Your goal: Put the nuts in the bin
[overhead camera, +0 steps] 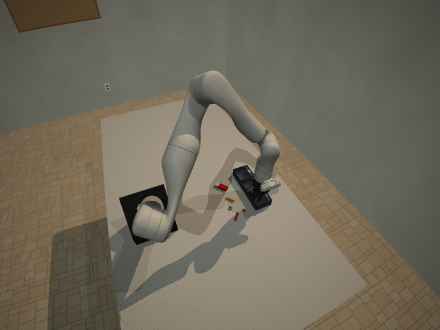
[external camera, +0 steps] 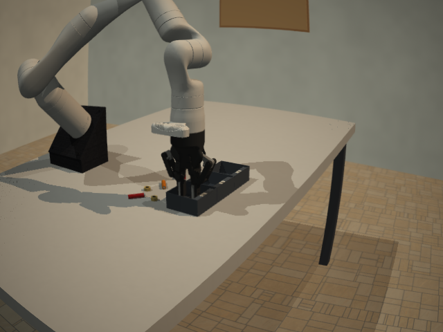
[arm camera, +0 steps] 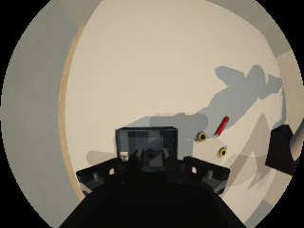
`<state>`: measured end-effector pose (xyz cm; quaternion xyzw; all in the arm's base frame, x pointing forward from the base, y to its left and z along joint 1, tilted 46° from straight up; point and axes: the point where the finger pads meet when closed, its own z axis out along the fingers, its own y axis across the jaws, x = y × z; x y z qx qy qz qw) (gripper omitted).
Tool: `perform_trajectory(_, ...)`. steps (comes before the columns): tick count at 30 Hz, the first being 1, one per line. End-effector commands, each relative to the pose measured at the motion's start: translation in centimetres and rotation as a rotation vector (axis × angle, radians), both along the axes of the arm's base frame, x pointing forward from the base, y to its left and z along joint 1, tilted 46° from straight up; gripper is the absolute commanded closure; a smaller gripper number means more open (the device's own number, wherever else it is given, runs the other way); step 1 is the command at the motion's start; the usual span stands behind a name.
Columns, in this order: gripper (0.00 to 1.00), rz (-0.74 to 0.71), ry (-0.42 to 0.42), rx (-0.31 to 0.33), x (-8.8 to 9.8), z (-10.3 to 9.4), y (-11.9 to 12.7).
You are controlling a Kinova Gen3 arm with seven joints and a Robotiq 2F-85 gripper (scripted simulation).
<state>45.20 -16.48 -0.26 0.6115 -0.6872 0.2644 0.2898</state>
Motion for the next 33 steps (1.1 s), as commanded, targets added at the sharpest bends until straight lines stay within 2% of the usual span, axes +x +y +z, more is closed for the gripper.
perform_trajectory(1, 0.69, 0.001, -0.001, 0.001, 0.1, 0.0, 0.1)
perform_trajectory(10, 0.69, 0.001, -0.001, 0.001, 0.1, 0.0, 0.1)
perform_trajectory(33, 0.69, 0.001, -0.001, 0.000, 0.3, 1.8, 1.9)
